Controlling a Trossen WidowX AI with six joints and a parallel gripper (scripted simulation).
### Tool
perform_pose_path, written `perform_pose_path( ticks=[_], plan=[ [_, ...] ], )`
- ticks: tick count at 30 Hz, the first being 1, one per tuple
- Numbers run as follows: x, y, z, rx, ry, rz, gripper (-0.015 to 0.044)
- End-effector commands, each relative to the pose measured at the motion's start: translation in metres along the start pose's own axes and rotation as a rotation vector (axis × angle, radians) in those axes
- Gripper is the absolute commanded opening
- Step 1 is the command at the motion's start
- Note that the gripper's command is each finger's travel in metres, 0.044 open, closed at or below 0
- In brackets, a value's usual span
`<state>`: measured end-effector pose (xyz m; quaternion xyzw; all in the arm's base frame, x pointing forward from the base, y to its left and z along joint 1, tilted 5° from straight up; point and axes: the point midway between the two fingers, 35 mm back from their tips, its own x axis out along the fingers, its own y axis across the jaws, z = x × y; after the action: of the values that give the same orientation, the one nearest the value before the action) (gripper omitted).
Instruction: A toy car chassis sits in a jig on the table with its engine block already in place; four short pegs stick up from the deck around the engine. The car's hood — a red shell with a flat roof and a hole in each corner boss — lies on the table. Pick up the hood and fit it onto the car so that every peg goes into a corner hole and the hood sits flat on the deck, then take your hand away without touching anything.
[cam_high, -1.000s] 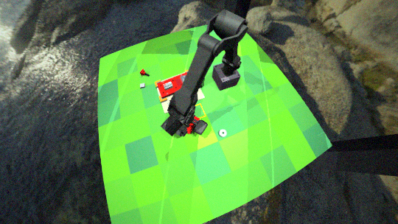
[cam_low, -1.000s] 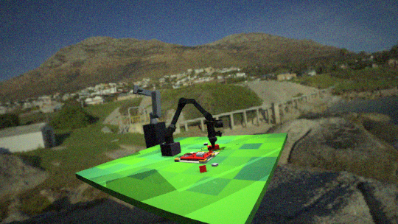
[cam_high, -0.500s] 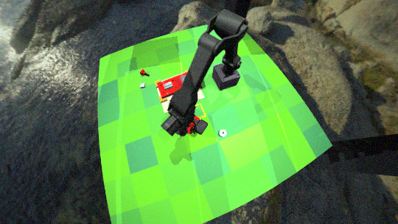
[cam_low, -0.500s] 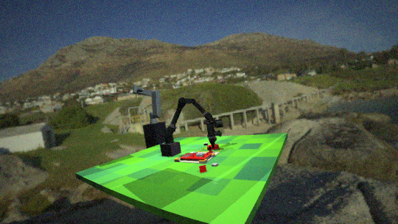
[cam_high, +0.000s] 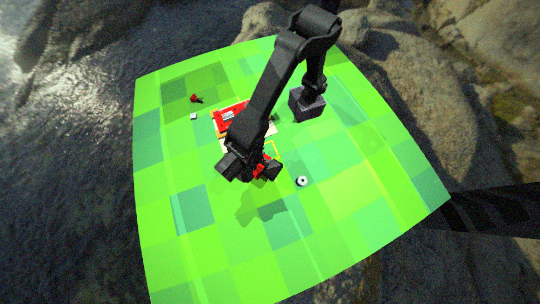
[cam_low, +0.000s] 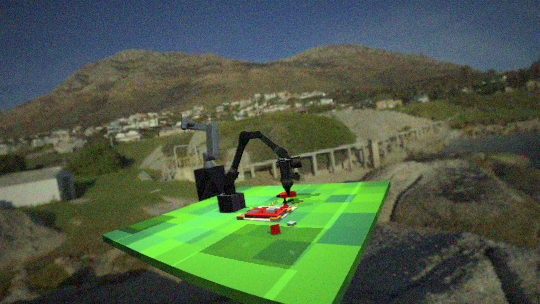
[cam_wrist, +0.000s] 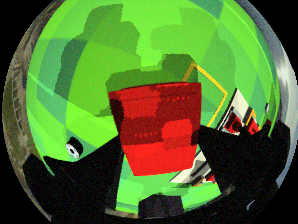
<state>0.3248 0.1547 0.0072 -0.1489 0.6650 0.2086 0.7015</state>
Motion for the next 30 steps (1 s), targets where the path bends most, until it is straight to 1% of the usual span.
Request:
perform_pose_path(
  ticks=[1,18,24,25,30],
  plan=[
    [-0.014,0.000,0.003,-0.005,-0.011,-0.001,0.0000],
    [-0.059,0.000,0.003,-0.005,-0.011,-0.001,0.0000],
    [-0.065,0.000,0.003,-0.005,-0.011,-0.001,0.0000],
    [-0.060,0.000,0.001,0.001,-0.003,-0.001,0.0000],
    [-0.060,-0.012,0.000,0.022,-0.006,-0.002,0.0000]
  ],
)
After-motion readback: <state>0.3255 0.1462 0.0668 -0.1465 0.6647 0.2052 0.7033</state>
